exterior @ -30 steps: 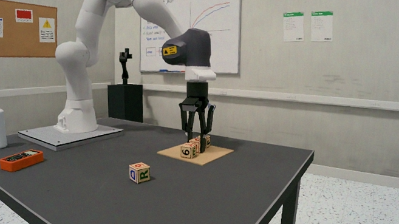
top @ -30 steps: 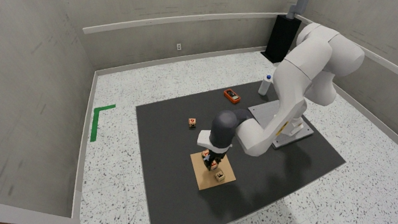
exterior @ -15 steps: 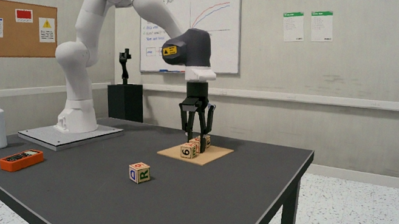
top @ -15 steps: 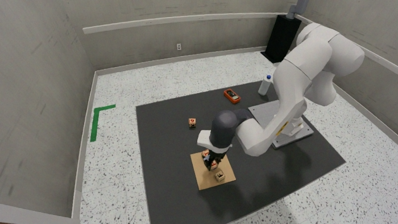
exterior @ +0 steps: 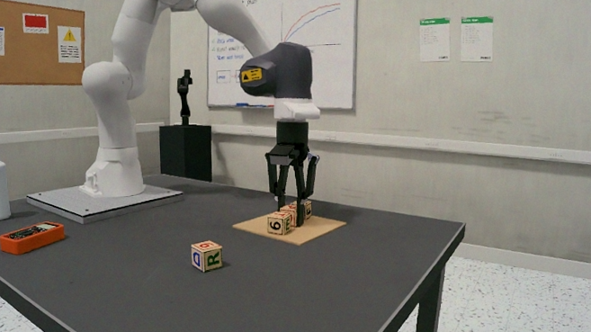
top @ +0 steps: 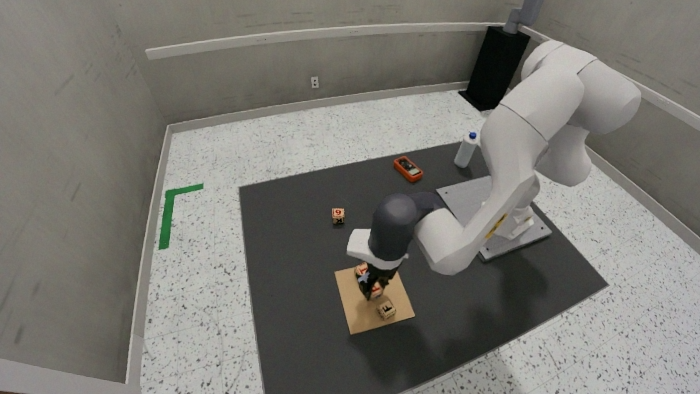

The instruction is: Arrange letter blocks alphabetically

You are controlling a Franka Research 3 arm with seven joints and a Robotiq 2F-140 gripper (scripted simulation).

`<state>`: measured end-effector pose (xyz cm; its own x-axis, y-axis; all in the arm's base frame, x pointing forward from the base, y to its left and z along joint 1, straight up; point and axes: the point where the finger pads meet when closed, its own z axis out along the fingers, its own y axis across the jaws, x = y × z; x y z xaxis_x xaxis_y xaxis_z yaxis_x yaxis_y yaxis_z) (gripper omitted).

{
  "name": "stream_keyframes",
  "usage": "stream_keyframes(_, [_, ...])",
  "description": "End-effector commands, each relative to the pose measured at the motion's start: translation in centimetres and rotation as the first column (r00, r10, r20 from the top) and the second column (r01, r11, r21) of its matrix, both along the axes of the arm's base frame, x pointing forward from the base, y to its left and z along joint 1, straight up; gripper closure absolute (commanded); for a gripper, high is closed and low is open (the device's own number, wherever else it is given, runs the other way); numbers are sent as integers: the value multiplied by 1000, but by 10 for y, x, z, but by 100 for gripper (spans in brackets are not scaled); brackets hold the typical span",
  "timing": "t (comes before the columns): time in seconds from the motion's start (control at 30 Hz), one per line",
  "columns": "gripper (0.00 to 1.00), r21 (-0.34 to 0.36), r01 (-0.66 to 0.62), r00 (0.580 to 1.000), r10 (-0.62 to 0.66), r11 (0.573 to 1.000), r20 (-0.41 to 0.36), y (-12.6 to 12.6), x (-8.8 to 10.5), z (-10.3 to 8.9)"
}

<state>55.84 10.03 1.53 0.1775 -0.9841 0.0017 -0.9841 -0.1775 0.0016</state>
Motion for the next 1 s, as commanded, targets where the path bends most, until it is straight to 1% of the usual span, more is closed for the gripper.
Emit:
stream_keyframes(0.0, [69, 1, -3, 1000, 3, 1000, 1, 0, 0, -1])
stream_keyframes(0.03, [66, 1, -3, 1000, 3, 1000, 1, 0, 0, -1])
stream_keyframes(0.17, [66, 1, -3, 1000, 3, 1000, 1, 0, 0, -1])
stream_keyframes(0.2, [64, 1, -3, 1000, 3, 1000, 1, 0, 0, -1])
stream_keyframes(0.27, [64, 1, -3, 1000, 3, 1000, 1, 0, 0, -1])
stream_keyframes(0.3, [62, 1, -3, 1000, 3, 1000, 1, 0, 0, -1])
stream_keyframes(0.37, [62, 1, -3, 1000, 3, 1000, 1, 0, 0, -1])
stream_keyframes(0.4, [60, 1, -3, 1000, 3, 1000, 1, 0, 0, -1])
stream_keyframes(0.47, [60, 1, -3, 1000, 3, 1000, 1, 0, 0, -1])
stream_keyframes(0.5, [58, 1, -3, 1000, 3, 1000, 1, 0, 0, -1])
stream_keyframes(0.97, [58, 1, -3, 1000, 3, 1000, 1, 0, 0, 0])
